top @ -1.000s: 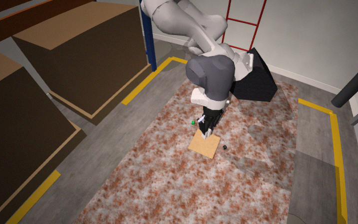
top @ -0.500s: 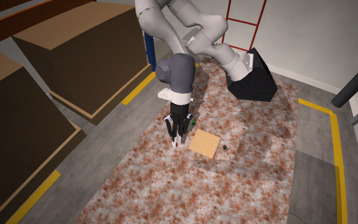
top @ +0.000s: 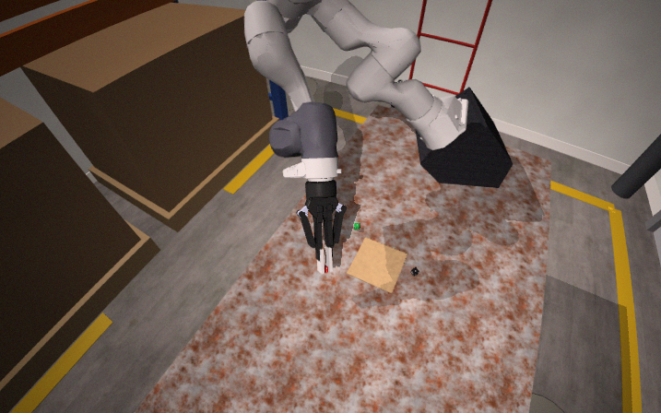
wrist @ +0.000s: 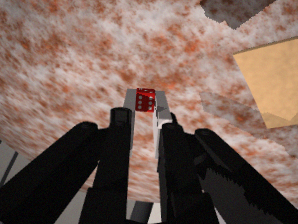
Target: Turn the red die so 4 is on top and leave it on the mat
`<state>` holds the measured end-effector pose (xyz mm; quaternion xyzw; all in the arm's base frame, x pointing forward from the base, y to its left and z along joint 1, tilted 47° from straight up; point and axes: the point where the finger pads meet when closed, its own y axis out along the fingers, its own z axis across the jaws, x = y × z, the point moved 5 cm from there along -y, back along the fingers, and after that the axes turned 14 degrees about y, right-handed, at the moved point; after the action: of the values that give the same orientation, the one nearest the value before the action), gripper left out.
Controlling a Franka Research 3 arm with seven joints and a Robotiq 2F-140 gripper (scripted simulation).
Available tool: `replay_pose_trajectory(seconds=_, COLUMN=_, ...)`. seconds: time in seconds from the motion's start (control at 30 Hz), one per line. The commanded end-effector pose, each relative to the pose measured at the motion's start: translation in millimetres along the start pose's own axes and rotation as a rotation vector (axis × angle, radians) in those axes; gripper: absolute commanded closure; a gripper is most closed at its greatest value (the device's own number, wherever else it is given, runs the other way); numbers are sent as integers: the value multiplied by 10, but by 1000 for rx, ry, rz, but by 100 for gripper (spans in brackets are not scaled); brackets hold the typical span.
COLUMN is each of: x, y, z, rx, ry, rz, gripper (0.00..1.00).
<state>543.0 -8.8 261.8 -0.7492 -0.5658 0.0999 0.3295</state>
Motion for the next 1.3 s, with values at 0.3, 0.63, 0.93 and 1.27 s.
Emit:
replay_pose_trajectory(seconds=0.3, x=-203, y=-229, z=982, rx=262, ry=119, rz=-296, gripper=93)
replay_pose_trajectory(seconds=0.63, x=-283, y=-337, z=1369, rx=354, ry=122, rz=-371, gripper=93)
replay_pose_trajectory(seconds=0.93, x=-306, y=-312, z=1379, rx=355, ry=122, rz=-373, gripper=93)
replay_pose_trajectory(seconds=1.27, x=-430, y=-158, z=1400, rx=355, ry=122, rz=-373, gripper=93)
